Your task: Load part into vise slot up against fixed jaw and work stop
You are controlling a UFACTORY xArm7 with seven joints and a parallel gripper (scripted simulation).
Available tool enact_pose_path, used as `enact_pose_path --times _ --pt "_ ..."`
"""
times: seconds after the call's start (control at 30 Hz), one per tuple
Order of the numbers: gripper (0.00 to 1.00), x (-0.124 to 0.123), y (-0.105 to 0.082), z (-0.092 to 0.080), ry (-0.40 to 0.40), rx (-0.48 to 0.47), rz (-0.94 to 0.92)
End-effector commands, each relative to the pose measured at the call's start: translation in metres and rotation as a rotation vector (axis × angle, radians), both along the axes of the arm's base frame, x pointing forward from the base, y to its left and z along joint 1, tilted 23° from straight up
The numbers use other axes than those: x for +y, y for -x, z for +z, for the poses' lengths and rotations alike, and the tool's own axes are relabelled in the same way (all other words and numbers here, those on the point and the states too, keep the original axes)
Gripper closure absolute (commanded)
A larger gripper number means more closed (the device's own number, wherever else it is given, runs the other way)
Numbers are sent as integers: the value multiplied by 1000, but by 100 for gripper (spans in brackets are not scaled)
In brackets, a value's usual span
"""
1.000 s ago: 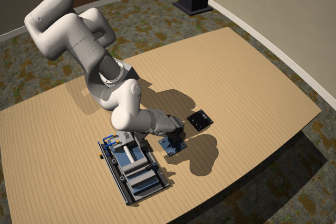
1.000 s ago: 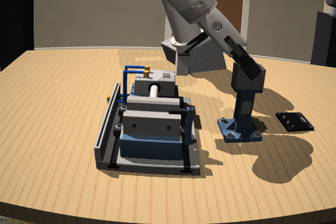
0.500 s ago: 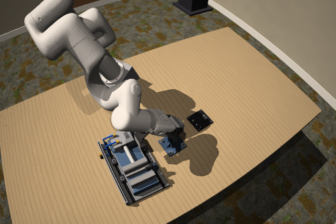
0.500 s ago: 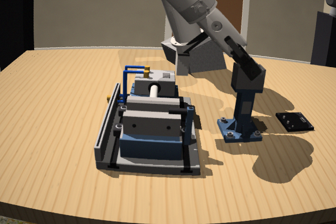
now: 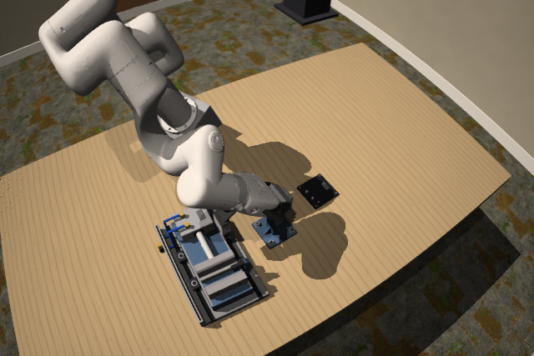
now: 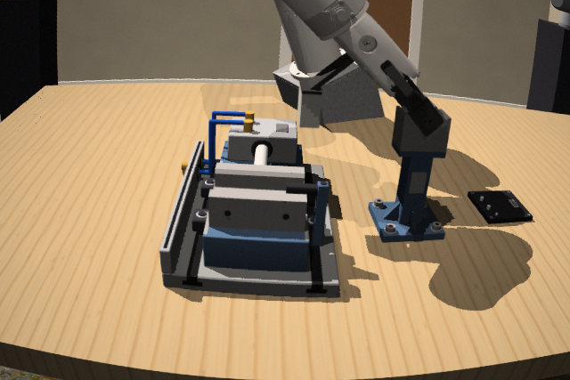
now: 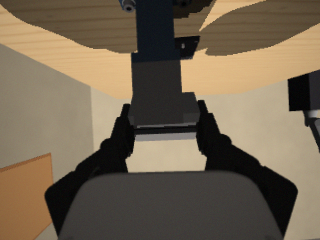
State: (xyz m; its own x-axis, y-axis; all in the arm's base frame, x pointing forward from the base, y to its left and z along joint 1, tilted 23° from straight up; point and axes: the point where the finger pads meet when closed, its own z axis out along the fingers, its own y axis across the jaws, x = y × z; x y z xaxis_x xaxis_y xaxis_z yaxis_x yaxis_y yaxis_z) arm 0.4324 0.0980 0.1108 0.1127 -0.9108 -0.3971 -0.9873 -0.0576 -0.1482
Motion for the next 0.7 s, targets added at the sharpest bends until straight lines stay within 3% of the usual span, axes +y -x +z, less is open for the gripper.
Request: enact_pose_path --times 0.0,0.67 --pt "100 1 -1 3 0 -5 1" --pt "100 4 1 10 0 -5 1"
